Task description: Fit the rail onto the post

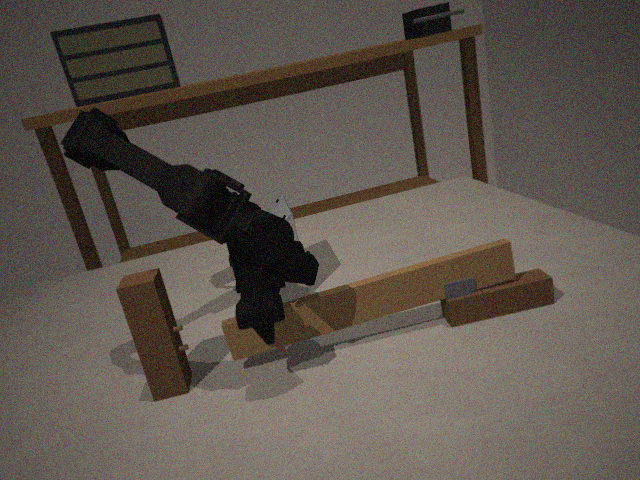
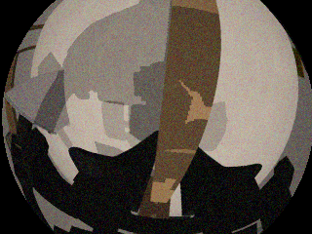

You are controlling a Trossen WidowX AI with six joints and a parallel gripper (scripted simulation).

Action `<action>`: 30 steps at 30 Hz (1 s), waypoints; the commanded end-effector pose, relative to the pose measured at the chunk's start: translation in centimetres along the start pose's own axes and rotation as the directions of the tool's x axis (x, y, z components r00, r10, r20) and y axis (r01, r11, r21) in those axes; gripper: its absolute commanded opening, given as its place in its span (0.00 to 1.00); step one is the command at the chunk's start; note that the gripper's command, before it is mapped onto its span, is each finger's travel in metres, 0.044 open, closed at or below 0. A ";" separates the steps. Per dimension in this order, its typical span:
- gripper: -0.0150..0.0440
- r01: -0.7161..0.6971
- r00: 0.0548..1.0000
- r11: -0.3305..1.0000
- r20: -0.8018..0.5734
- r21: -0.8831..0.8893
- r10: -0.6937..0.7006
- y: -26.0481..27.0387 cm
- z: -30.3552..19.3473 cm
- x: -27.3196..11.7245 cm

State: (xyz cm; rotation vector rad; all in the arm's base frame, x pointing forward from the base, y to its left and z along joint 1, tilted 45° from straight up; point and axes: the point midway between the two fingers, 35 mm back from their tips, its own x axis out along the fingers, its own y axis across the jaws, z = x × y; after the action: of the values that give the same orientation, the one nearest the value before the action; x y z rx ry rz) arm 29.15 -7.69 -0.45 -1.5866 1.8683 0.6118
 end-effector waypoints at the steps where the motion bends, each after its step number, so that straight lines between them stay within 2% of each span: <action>1: 0.25 0.011 1.000 1.000 0.016 0.004 -0.011 -0.3 0.2 -0.7; 30: 0.25 0.011 1.000 1.000 0.017 0.004 -0.011 -0.3 0.2 -2.2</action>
State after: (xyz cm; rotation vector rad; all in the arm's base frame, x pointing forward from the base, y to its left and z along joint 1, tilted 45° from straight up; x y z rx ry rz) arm 29.32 -6.65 0.60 -1.5865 1.8677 0.6118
